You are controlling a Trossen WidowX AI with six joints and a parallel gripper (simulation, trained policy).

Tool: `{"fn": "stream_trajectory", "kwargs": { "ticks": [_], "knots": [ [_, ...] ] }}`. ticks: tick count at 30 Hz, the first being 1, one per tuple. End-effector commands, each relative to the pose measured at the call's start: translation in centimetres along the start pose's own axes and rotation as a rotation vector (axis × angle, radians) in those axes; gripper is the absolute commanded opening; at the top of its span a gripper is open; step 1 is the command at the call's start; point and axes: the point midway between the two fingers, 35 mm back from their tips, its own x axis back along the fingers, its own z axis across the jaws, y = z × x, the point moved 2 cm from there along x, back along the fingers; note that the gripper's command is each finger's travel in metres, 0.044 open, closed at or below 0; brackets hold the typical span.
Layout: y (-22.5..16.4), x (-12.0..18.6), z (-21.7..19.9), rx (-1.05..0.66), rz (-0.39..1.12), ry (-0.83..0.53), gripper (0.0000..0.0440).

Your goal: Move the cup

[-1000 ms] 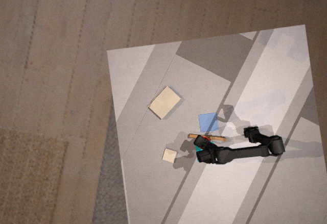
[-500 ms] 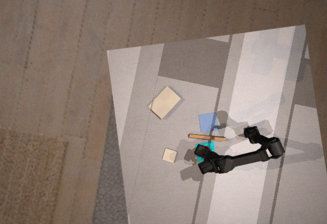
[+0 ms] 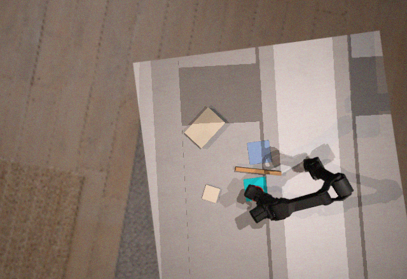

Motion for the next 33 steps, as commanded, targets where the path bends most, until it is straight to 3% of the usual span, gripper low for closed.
{"fn": "stream_trajectory", "kwargs": {
  "ticks": [1, 6, 15, 20, 33],
  "knots": [
    [-0.3, -1.4, 0.3, -0.012, 0.02, -0.008, 0.0004],
    [-0.6, -2.3, 0.5, -0.024, 0.022, -0.014, 0.0035],
    [0.0, -1.5, 0.0, -0.051, -0.043, -0.032, 0.0118],
    [0.4, -0.6, -0.2, -0.05, -0.082, -0.04, 0.0108],
    [-0.7, 1.4, 0.5, -0.047, -0.138, -0.03, 0.0159]
  ]
}}
